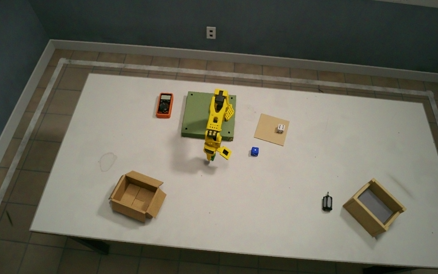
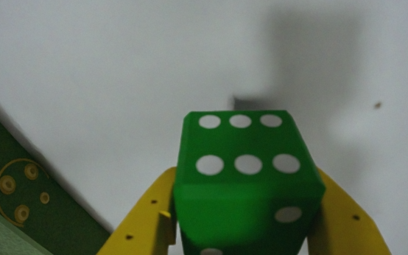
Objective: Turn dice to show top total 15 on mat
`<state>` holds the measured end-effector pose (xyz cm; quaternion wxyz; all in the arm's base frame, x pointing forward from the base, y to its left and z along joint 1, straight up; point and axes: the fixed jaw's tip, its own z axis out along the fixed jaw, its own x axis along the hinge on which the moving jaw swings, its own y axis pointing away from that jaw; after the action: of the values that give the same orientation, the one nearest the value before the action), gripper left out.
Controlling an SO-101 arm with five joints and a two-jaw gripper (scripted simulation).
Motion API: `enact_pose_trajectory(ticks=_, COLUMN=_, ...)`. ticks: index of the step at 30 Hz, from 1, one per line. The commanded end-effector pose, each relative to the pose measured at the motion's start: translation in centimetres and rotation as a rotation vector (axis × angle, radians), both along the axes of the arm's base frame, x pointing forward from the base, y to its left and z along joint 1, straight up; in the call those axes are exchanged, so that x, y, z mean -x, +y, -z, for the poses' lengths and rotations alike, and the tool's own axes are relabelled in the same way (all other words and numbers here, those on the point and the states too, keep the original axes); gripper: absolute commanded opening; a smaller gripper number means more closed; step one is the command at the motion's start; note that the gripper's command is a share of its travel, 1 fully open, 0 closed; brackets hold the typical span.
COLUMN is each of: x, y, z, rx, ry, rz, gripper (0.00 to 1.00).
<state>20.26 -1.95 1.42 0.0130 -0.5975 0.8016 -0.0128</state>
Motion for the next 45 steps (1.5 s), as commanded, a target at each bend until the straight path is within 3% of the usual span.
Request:
enact_pose_trajectory(ticks=1, x=-0.3, y=-0.2, z=0.0, rx=-0.001, ry=-0.058, rz=0.099, gripper=0.0)
enact_pose_trajectory(ticks=4, x=-0.4, y=-0.2, z=0.0, rx=-0.002, ry=-0.073, rz=0.127, gripper=0.0)
enact_pose_trajectory(ticks=18, x=-1.7, y=-0.1, z=0.2, rx=-0.075, ry=-0.314, rz=0.563, gripper=0.0)
enact_pose_trajectory(ticks=29, x=-2.0, y=-0.1, z=0.1, rx=-0.125, ry=-0.395, rz=0.711, gripper=0.0)
enact_pose_trajectory(ticks=45, x=-2.2, y=-0.1, z=0.2, rx=-0.138, ry=-0.417, rz=0.738, gripper=0.0)
